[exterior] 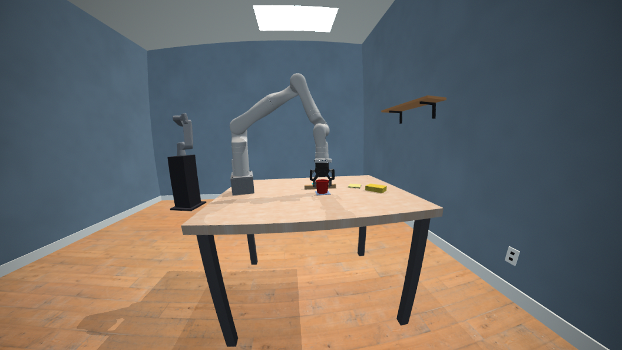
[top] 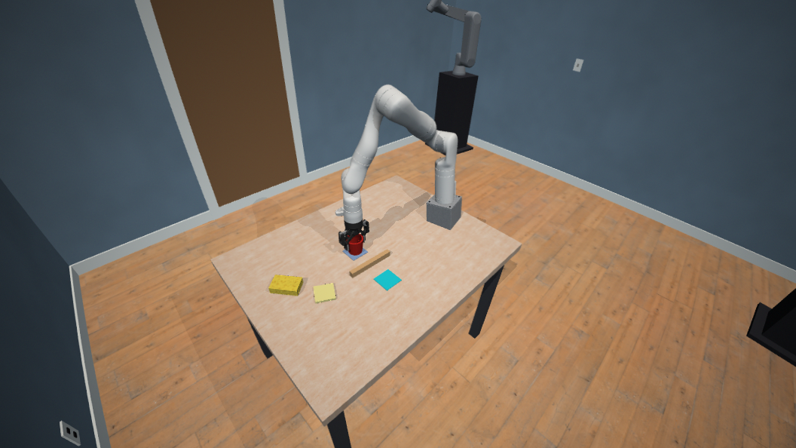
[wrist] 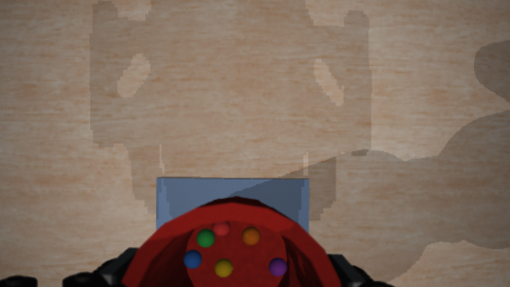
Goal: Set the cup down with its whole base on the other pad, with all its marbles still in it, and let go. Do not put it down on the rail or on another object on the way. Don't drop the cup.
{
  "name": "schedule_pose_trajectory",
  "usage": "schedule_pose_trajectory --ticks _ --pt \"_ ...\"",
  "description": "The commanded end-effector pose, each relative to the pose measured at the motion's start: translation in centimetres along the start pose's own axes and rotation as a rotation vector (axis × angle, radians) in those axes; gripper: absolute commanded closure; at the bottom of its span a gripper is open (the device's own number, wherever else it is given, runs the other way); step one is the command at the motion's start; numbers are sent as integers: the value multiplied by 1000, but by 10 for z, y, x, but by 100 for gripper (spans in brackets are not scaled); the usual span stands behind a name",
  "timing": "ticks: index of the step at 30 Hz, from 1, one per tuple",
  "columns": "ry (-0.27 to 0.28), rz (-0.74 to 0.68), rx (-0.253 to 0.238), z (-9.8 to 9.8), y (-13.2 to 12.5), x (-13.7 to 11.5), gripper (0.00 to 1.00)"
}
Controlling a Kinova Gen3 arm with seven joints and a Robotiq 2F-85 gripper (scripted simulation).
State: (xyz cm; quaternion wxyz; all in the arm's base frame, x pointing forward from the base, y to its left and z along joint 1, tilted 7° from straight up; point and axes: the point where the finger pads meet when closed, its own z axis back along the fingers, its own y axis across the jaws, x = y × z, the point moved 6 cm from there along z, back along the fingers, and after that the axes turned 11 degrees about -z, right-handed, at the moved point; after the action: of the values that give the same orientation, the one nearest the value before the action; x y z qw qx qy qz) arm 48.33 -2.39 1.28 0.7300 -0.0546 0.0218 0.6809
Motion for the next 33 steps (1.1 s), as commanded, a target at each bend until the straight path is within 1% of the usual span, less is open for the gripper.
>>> schedule_pose_trajectory --ticks 1,26,33 --pt "0 0 -2 1 -1 0 12" --pt "0 0 -2 1 -1 0 17" --pt "0 0 -2 1 -1 0 17"
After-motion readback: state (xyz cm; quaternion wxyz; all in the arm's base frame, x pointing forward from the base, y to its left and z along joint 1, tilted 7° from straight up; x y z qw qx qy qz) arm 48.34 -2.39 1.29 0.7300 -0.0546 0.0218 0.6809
